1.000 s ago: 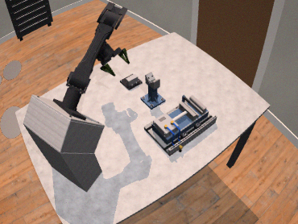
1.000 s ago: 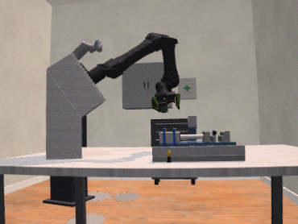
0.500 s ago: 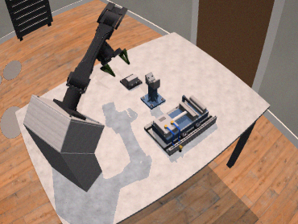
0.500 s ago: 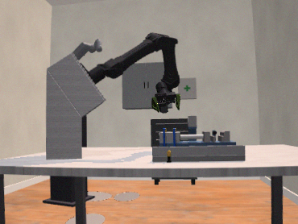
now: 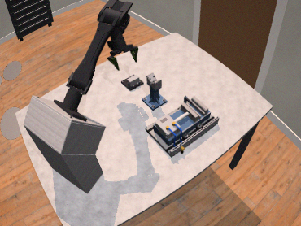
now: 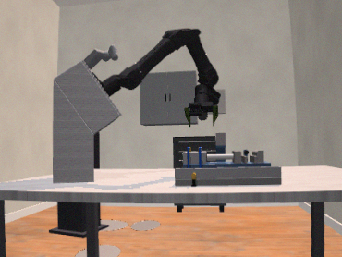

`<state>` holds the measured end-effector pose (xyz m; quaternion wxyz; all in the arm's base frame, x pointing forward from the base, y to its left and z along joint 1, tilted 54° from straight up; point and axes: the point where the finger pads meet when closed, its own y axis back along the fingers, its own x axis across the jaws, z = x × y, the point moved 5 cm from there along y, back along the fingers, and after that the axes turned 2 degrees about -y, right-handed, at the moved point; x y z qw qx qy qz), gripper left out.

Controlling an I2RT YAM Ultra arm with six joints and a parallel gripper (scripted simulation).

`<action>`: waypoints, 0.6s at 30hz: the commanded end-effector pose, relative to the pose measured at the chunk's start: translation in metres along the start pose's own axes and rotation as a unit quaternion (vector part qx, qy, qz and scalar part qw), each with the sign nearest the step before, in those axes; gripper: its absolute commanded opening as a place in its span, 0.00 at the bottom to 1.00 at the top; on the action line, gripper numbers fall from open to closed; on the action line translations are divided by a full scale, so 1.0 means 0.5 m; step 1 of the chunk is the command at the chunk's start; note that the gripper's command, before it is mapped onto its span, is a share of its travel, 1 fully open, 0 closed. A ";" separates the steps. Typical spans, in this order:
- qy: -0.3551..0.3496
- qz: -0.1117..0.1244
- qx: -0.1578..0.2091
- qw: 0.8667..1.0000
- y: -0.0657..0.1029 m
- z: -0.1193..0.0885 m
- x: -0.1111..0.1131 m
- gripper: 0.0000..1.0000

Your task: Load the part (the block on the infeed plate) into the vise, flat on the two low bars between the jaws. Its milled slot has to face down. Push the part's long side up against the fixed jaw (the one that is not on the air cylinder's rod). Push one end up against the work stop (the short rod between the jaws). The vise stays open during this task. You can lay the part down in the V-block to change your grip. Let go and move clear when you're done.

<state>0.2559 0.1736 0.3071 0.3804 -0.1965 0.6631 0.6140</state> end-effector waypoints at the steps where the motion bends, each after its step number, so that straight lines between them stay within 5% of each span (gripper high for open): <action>1: -0.005 0.024 -0.102 0.994 0.036 0.013 -0.041 1.00; 13: 0.014 -0.009 -0.259 0.966 0.116 0.013 -0.131 1.00; 18: 0.018 -0.016 -0.273 0.962 0.126 0.012 -0.140 1.00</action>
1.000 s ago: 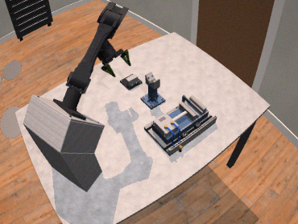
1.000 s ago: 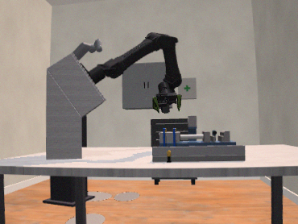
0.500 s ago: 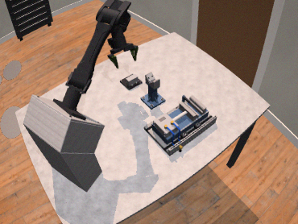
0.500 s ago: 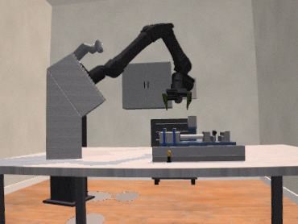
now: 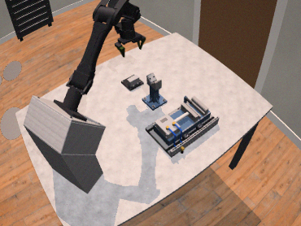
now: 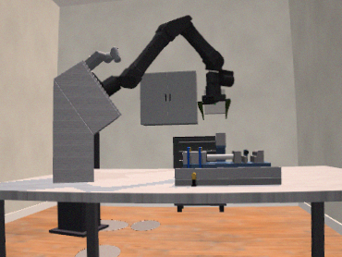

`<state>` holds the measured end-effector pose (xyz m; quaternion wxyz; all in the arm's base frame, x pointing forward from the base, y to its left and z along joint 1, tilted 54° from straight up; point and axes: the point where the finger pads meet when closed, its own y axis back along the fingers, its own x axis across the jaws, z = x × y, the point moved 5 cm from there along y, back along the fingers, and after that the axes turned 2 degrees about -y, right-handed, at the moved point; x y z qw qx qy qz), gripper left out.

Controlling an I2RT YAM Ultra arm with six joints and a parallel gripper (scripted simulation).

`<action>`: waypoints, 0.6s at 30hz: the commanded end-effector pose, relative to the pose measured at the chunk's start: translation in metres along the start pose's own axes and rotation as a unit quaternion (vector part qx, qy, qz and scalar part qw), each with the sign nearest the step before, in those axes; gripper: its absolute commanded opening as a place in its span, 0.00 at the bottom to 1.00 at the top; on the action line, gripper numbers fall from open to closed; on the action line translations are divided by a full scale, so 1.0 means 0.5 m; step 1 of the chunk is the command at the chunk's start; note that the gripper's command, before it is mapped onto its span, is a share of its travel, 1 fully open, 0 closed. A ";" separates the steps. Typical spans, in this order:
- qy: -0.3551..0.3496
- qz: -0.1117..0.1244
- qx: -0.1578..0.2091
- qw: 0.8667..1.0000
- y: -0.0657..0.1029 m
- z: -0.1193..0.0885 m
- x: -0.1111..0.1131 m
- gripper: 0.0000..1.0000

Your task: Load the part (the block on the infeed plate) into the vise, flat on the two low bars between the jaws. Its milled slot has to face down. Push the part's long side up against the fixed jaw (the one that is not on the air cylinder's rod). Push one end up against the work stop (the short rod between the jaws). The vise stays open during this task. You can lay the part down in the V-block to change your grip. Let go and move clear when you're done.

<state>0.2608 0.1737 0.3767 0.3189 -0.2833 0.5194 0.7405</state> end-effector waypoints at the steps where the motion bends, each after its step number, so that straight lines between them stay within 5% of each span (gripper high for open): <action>1: 0.008 -0.015 -0.057 0.998 0.032 0.020 -0.030 1.00; 11: 0.011 -0.009 -0.057 0.998 0.032 0.022 -0.024 1.00; 12: 0.011 -0.009 -0.057 0.998 0.032 0.022 -0.024 0.81; 18: 0.009 -0.009 -0.057 0.998 0.032 0.022 -0.024 0.81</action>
